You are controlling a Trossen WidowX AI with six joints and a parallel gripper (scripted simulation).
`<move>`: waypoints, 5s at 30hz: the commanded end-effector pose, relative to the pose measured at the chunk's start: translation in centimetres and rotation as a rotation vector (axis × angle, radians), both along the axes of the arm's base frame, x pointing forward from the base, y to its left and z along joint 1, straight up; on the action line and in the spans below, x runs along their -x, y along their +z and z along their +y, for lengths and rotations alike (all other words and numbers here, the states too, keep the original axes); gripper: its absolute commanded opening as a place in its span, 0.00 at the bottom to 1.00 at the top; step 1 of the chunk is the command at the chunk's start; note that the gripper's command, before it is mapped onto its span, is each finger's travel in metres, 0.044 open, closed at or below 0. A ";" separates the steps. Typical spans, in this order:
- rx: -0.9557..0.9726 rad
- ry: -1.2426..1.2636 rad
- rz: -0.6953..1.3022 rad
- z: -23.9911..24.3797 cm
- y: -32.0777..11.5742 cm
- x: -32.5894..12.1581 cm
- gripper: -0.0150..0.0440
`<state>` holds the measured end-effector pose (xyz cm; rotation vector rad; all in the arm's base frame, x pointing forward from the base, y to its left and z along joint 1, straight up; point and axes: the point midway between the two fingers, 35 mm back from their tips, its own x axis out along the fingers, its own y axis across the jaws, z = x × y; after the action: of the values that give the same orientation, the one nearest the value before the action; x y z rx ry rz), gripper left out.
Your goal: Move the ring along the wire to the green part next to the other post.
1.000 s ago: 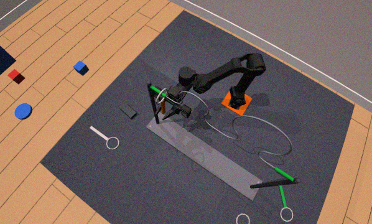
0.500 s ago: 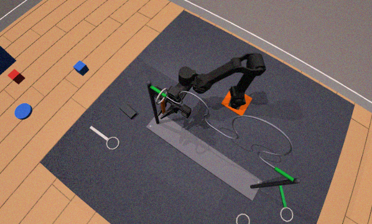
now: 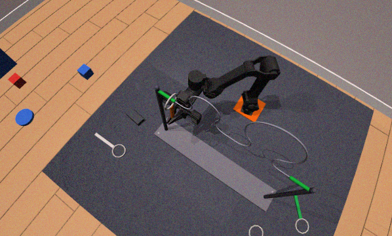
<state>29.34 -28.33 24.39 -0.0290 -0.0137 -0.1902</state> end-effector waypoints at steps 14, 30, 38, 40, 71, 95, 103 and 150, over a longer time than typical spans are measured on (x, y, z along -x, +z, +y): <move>-0.002 -0.005 -0.002 0.1 2.1 0.0 0.00; -0.003 -0.004 -0.002 0.5 2.1 -0.1 0.00; -0.005 -0.004 -0.002 1.3 2.1 -0.2 0.00; -0.005 -0.004 -0.002 1.5 2.1 -0.3 0.00; -0.157 0.000 -0.031 6.4 2.2 -1.3 0.00; -0.608 0.040 -0.007 13.8 4.8 -1.2 0.00; -0.772 0.087 0.065 15.9 6.5 -0.2 0.00; -1.733 0.452 0.085 20.5 21.6 2.9 0.00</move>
<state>26.46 -7.68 45.16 1.6409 0.2365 0.2847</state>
